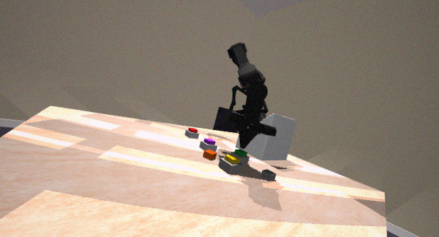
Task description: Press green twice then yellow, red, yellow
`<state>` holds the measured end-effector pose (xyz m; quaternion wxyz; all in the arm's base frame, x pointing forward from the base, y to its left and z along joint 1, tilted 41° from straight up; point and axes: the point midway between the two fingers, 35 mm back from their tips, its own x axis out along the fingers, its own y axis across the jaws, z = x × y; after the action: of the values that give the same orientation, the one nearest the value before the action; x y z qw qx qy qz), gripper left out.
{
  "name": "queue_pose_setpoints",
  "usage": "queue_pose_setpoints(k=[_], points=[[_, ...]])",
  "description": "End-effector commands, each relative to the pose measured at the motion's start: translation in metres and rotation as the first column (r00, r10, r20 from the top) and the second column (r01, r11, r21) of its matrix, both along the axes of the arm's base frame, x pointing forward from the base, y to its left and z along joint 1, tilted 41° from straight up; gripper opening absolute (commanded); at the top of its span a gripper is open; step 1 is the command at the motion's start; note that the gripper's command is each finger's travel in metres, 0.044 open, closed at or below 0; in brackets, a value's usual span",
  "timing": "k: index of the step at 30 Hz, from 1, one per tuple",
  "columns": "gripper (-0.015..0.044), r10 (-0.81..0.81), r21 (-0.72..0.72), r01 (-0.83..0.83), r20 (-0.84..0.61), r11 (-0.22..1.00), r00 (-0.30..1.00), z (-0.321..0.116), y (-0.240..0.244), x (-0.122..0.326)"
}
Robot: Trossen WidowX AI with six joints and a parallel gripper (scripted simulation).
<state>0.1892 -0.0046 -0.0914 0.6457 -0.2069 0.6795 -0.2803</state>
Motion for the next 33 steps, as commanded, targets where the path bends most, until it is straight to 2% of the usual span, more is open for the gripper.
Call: queue_pose_setpoints(k=[1, 27, 33], points=[[0.002, 0.004, -0.007, -0.004, -0.01, 1.0, 1.0, -0.005, -0.007, -0.003], [0.002, 0.004, -0.009, -0.004, -0.01, 1.0, 1.0, -0.013, -0.015, -0.005], [0.002, 0.004, -0.007, -0.004, -0.01, 1.0, 1.0, 0.013, 0.008, -0.002]])
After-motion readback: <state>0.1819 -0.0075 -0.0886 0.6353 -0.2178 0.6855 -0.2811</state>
